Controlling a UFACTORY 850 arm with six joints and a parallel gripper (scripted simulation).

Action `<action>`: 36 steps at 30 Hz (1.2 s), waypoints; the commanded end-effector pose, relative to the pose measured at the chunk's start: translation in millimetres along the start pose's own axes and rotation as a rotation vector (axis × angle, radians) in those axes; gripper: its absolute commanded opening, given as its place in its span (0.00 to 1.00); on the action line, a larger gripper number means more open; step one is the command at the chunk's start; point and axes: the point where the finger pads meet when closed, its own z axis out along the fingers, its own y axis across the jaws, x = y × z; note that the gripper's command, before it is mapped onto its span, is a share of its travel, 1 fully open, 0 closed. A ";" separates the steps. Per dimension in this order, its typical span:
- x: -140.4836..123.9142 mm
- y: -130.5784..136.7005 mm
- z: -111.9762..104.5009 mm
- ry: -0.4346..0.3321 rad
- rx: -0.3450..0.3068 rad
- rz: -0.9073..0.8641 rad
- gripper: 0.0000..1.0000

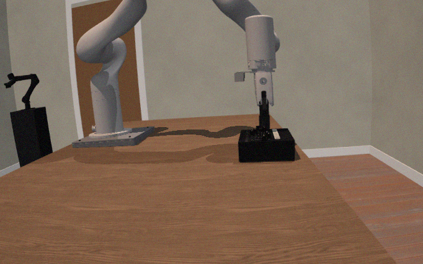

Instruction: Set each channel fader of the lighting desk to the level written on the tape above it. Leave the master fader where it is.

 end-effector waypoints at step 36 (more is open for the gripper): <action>-6.9 -0.3 -1.3 -0.002 0.001 0.000 0.00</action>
